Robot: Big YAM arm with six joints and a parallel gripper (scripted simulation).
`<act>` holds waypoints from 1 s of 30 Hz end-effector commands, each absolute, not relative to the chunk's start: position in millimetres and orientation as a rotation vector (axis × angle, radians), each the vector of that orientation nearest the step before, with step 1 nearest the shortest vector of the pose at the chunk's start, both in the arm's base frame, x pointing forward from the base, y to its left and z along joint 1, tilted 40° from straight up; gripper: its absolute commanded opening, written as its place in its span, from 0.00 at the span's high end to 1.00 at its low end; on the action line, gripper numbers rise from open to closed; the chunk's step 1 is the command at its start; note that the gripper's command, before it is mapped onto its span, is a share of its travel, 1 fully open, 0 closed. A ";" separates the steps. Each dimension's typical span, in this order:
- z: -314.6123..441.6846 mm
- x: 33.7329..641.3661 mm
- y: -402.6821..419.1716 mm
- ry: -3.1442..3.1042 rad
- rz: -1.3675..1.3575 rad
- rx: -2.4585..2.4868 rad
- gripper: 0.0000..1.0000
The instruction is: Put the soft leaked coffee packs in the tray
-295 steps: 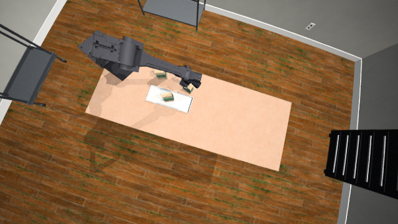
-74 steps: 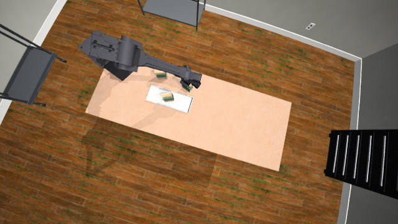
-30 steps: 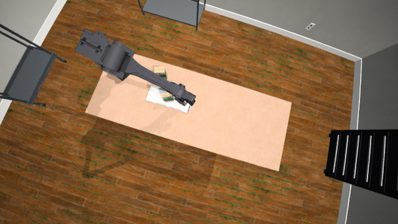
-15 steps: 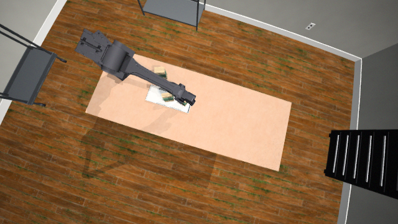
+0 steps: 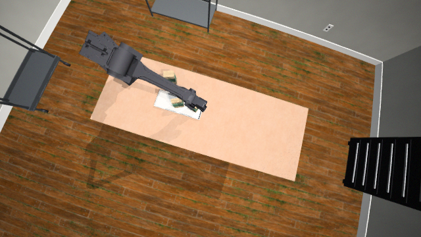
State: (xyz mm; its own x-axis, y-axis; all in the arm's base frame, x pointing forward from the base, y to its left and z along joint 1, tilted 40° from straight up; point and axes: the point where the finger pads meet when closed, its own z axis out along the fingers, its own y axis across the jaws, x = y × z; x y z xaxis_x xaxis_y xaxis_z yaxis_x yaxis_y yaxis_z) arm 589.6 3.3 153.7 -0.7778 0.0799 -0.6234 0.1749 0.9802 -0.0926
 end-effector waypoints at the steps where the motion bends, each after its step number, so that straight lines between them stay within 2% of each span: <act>1: 194.8 598.0 8.2 2.398 -0.180 0.157 0.75; 30: 139.9 627.1 -5.9 2.425 -0.190 0.168 0.75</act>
